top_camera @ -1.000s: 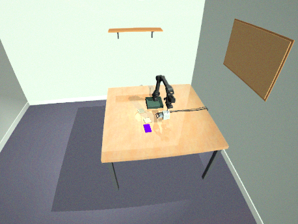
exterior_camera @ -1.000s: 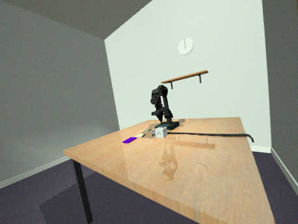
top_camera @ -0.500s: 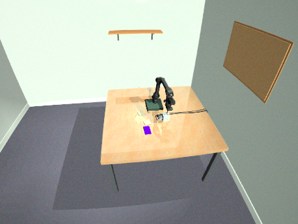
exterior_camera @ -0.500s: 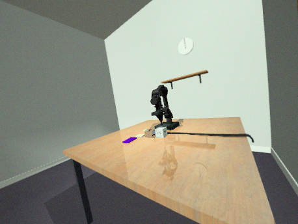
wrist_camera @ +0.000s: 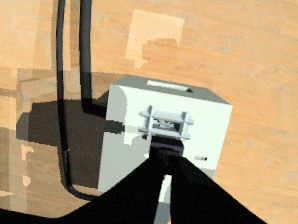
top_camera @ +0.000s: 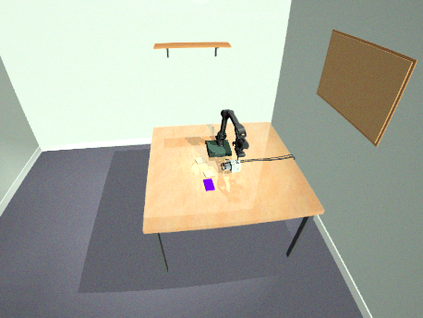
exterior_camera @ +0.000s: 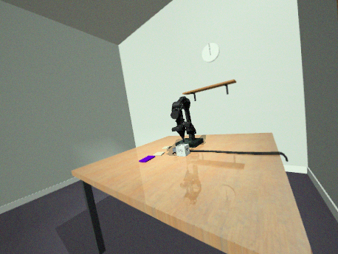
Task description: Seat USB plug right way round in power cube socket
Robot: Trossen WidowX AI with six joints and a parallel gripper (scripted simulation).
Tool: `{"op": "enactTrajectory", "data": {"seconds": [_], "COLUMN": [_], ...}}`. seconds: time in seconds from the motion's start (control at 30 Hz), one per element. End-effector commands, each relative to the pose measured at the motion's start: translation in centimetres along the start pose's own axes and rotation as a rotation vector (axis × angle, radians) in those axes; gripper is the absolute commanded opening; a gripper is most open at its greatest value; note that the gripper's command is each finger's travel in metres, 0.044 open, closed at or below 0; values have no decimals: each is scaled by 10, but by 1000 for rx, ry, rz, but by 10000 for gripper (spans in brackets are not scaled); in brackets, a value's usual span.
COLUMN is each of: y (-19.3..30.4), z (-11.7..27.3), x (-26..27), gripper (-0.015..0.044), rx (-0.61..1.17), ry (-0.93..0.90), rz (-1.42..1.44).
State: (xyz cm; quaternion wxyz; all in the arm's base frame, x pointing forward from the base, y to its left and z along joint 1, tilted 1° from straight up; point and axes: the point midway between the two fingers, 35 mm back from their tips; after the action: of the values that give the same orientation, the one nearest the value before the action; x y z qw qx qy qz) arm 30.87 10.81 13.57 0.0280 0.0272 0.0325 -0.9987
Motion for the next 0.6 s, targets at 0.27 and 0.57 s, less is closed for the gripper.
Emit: {"op": "enactTrajectory", "data": {"seconds": [0.27,0.57], "y": [-1,-2], "z": [-2,-3], "x": [0,0], "gripper": [0,0], "rx": [-13,-18], "ry": [-2,-2], "rz": [-4,-6]}}
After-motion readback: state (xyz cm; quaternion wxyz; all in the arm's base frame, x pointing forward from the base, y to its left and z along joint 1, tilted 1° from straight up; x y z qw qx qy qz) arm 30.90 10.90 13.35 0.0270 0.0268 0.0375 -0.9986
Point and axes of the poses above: the point midway between the two fingers, 35 mm back from their tips, its own z axis back along the fingers, its own x axis across the jaws, y = z × x, and after that the axes turned 3 degrees about -z, right-handed
